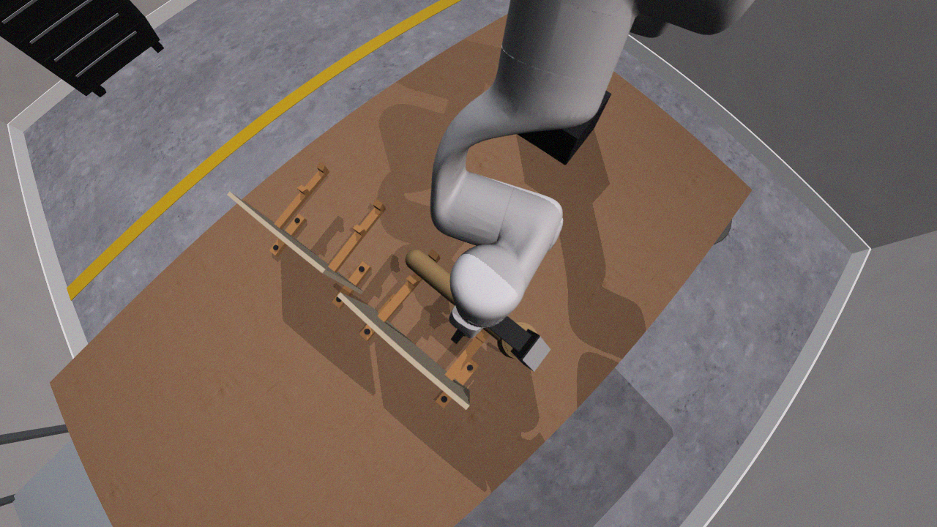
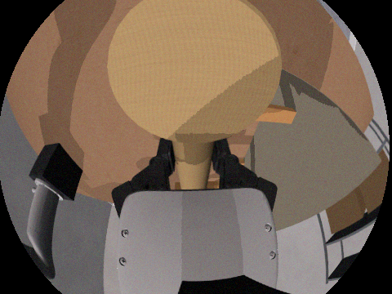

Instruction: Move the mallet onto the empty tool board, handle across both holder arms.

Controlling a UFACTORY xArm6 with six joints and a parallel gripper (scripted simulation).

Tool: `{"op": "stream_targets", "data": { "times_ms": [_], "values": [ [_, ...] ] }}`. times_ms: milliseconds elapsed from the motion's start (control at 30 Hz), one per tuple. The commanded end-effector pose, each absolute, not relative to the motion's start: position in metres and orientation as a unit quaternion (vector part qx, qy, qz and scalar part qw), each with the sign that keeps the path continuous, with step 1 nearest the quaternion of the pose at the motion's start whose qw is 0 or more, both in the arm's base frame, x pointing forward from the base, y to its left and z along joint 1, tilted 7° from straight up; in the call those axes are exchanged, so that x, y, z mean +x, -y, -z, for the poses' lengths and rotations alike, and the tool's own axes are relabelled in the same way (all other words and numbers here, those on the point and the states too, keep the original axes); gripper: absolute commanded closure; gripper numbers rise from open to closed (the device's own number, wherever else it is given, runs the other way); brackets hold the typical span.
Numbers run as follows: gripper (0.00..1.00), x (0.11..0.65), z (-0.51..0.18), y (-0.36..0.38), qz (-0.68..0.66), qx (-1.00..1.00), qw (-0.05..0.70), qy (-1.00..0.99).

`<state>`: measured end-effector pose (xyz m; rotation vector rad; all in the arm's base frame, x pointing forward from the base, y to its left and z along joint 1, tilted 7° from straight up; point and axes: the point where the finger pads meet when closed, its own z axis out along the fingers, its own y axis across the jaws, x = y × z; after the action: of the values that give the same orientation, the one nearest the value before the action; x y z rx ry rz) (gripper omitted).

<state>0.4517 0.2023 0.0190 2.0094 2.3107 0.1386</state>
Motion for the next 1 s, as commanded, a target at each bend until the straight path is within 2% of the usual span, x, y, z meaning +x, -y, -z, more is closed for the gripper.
{"op": "stream_targets", "data": {
  "times_ms": [0, 433, 967],
  "values": [
    [1.00, 0.453, -0.020, -0.203, -0.047, 0.655, 0.039, -0.753],
    [1.00, 0.452, -0.024, -0.203, -0.046, 0.655, 0.039, -0.753],
    [1.00, 0.441, -0.119, -0.201, -0.047, 0.655, 0.039, -0.753]
  ]
}}
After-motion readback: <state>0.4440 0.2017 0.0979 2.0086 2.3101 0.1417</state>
